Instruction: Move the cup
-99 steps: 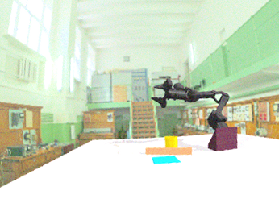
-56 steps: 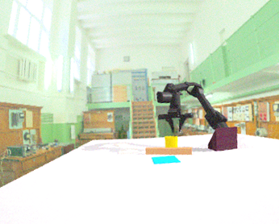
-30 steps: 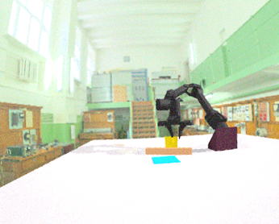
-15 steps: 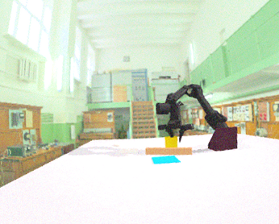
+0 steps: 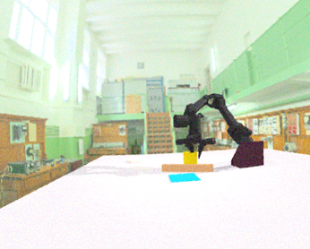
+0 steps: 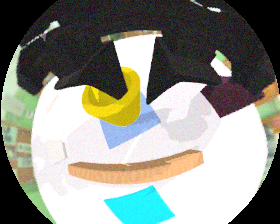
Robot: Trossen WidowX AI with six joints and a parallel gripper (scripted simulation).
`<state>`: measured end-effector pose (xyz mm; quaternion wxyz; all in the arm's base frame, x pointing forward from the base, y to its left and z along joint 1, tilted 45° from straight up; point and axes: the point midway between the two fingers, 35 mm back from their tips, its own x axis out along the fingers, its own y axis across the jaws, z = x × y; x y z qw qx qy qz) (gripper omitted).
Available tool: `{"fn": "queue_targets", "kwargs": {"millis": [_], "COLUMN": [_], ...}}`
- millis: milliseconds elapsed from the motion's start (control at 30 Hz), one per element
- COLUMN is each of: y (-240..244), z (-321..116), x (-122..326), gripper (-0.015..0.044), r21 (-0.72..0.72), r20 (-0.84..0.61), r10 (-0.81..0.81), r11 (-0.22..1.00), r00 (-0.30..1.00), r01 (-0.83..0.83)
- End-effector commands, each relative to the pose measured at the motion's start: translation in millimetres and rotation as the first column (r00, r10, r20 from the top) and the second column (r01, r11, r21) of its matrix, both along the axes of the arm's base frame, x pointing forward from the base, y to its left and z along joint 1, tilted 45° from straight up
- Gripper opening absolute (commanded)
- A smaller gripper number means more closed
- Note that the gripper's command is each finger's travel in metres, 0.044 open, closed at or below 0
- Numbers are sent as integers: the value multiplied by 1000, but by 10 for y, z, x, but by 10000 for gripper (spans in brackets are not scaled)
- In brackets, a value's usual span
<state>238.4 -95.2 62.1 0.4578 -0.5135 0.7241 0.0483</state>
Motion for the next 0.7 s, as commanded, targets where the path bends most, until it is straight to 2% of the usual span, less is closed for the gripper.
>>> {"fn": "queue_targets", "kwargs": {"millis": [0,433,667], "y": [1,1,98], "z": [1,1,88], "x": [1,1,20], "gripper": [93,0,0], "r21": [0,0,2], "r20": [0,0,-1], "r10": [0,0,1], "r11": [1000,1000,1000], "r00": [1000,1000,1000], "r01": [0,0,-1]}}
